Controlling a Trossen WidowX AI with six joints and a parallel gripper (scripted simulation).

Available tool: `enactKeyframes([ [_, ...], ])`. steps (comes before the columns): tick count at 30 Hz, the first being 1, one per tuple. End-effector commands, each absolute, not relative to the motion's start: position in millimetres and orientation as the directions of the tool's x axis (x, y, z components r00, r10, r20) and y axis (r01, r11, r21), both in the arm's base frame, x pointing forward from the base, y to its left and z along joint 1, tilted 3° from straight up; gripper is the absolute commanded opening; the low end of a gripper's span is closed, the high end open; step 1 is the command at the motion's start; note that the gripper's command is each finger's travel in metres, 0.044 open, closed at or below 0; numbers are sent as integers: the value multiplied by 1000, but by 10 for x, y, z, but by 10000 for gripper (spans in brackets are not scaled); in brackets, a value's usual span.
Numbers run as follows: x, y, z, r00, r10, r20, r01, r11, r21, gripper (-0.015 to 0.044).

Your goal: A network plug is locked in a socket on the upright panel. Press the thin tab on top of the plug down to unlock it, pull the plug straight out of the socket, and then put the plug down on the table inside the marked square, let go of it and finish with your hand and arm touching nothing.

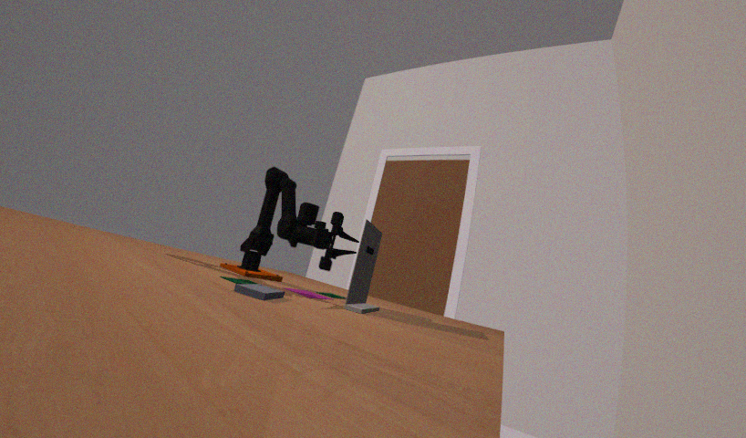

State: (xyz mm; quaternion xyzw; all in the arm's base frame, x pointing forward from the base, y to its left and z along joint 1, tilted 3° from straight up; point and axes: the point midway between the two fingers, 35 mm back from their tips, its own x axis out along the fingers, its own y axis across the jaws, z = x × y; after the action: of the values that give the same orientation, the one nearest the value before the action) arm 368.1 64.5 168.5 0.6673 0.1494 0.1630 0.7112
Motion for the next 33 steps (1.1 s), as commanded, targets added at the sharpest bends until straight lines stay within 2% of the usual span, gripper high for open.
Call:
enactKeyframes([
  [1, 3747, 651, 1646, 904, 427, -4, -20, 52, 998, 156],
  [14, 3911, 687, 1636, 904, 427, -3, -21, 51, 998, 156],
  [33, 3911, 687, 1636, 904, 427, -3, -21, 51, 998, 29],
])
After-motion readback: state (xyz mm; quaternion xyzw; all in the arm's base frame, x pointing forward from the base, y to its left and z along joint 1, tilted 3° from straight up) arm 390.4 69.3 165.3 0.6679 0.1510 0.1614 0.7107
